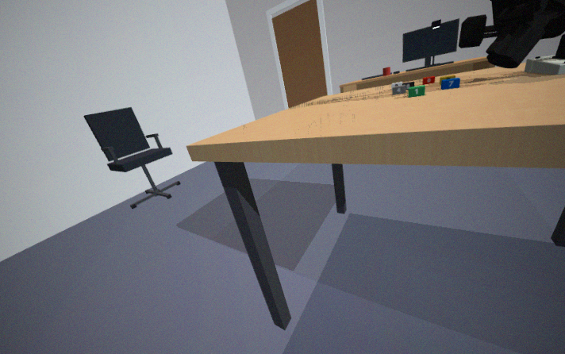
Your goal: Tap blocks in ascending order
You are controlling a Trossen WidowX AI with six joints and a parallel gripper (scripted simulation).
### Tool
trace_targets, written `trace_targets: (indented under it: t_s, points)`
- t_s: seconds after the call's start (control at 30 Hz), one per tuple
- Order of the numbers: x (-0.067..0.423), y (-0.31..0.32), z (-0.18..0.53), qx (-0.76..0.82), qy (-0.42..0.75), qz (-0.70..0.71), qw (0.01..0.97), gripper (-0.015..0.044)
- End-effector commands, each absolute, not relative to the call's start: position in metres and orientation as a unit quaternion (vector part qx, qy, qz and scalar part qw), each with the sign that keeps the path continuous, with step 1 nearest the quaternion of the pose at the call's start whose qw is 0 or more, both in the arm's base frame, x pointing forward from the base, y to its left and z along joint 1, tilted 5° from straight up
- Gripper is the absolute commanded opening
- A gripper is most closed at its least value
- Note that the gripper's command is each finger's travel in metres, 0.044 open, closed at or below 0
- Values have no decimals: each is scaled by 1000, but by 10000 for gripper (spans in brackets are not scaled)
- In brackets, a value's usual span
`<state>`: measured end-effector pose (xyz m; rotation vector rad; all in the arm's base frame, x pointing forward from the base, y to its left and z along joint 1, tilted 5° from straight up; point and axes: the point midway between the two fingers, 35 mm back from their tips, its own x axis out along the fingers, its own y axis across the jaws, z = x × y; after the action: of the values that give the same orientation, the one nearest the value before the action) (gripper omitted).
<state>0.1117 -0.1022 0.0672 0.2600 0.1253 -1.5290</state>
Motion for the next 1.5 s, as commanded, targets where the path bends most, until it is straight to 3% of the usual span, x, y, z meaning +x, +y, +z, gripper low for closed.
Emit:
trace_targets:
  t_s: [0.0, 0.27, 0.43, 0.77, 1.1, 1.47]
  points:
    - [112, -102, 67, 117, 59, -691, 711, 400]
    - [131, -97, 49, 100, 180, -718, 665, 400]
    - [144, -98, 44, 73, 358, -717, 593, 400]
    - [187, -116, 52, 109, 671, -514, 524, 400]
    - [214, -141, 71, 136, 748, -329, 560, 400]
    - [231, -170, 93, 125, 753, -171, 623, 400]
